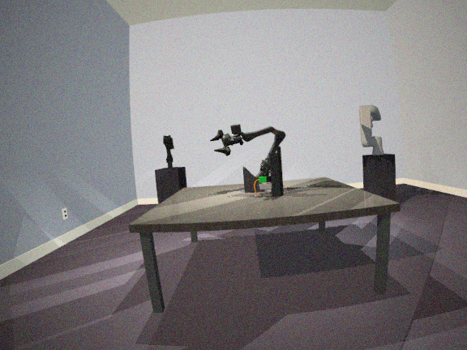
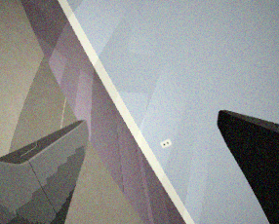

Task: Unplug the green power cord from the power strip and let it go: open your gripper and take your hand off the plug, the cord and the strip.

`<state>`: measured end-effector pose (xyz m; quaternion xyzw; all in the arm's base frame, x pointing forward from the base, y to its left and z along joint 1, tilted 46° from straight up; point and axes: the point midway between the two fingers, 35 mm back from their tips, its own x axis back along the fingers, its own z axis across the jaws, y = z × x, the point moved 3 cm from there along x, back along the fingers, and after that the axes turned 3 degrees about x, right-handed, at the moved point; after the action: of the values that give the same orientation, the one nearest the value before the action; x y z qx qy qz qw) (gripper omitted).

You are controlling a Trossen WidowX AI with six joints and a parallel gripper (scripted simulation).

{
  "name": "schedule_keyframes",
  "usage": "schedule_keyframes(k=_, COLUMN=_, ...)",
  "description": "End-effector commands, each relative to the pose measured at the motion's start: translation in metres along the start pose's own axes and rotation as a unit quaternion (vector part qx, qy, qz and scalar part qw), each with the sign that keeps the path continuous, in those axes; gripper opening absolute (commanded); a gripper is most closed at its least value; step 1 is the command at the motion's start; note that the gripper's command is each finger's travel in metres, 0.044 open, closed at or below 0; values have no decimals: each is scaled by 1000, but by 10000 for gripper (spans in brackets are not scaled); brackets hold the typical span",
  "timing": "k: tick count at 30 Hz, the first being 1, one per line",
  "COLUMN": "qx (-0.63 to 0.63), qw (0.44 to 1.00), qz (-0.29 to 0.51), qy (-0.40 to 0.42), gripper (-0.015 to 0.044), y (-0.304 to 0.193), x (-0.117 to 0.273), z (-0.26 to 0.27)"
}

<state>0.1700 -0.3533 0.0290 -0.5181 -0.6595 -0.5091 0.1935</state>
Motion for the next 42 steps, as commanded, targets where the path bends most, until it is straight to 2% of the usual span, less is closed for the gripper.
schedule_keyframes(k=1, qx=-2, qw=1000, qz=0, qy=3, gripper=374, y=1, x=0, z=1)
schedule_keyframes(k=4, qx=-35, qw=998, qz=3, qy=44, gripper=295, y=11, x=-4, z=18)
schedule_keyframes(k=9, qx=-154, qw=970, qz=55, qy=182, gripper=164, y=45, x=-4, z=84)
schedule_keyframes(k=14, qx=-263, qw=908, qz=157, qy=285, gripper=160, y=67, x=10, z=144)
schedule_keyframes(k=20, qx=-352, qw=825, qz=286, qy=336, gripper=160, y=82, x=36, z=193)
schedule_keyframes(k=26, qx=-422, qw=725, qz=429, qy=335, gripper=160, y=94, x=69, z=235)
schedule_keyframes(k=32, qx=-470, qw=616, qz=567, qy=280, gripper=160, y=104, x=108, z=270)
schedule_keyframes(k=34, qx=-475, qw=599, qz=587, qy=268, gripper=160, y=105, x=114, z=274)
schedule_keyframes(k=42, qx=-475, qw=598, qz=588, qy=267, gripper=160, y=105, x=114, z=274)
